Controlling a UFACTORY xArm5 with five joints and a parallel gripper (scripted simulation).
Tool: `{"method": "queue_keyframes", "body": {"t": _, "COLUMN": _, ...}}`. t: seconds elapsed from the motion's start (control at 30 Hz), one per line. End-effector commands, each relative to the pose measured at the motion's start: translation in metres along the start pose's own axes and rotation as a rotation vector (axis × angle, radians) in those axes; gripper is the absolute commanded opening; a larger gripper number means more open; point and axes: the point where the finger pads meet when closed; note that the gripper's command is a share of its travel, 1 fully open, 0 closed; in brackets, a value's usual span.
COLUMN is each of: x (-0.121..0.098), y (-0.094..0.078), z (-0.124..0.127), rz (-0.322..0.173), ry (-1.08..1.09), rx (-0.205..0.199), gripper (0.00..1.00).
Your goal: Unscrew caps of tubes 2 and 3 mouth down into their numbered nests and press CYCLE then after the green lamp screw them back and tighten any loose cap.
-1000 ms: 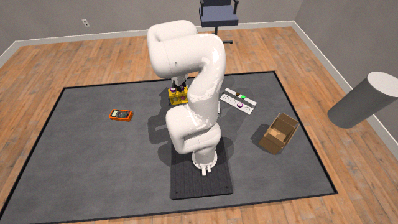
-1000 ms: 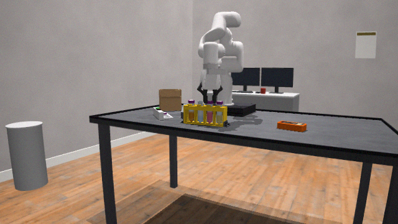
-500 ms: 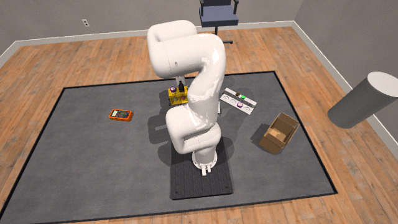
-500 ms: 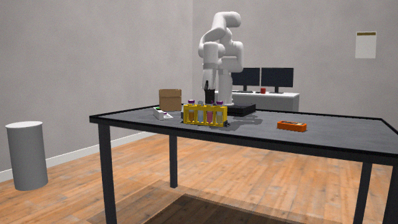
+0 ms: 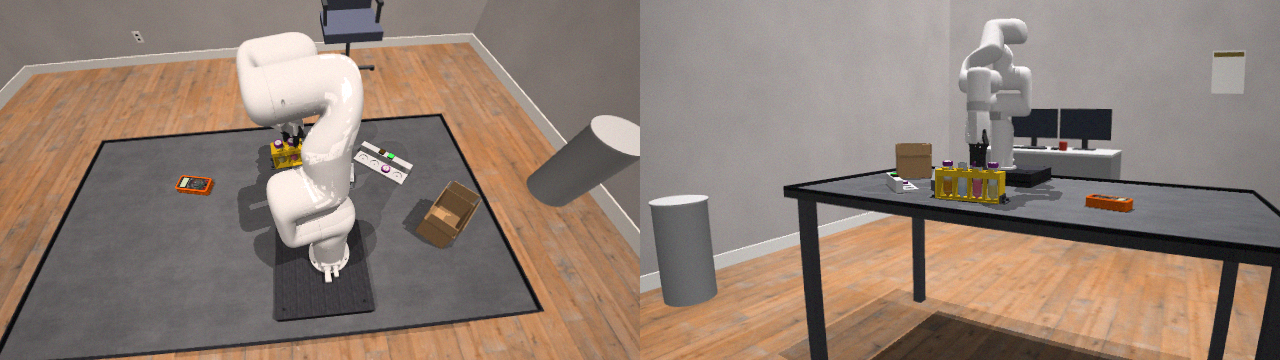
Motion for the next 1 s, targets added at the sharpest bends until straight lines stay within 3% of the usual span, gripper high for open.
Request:
{"method": "queue_keyframes", "body": {"t": 0.0, "x": -0.0009, "y": 0.0014, "z": 0.0011, "rz": 0.001, "ry": 0.016, "rx": -0.006, "gripper": 0.46}}
{"method": "queue_keyframes", "body": {"t": 0.03, "x": -0.0009, "y": 0.0014, "z": 0.0011, "rz": 0.001, "ry": 0.016, "rx": -0.006, "gripper": 0.0}}
{"method": "queue_keyframes", "body": {"t": 0.5, "x": -0.0009, "y": 0.0014, "z": 0.0011, "rz": 0.001, "ry": 0.016, "rx": -0.006, "gripper": 0.0}}
{"method": "queue_keyframes", "body": {"t": 0.97, "x": -0.0009, "y": 0.0009, "z": 0.0011, "rz": 0.003, "ry": -0.584, "rx": -0.005, "gripper": 0.0}}
Point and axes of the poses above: the point where the finger pads meet when closed, its own y axis back along the fingers, its own z axis across the jaws, x = y × z, and after that the axes turned 3 degrees about y, right-handed
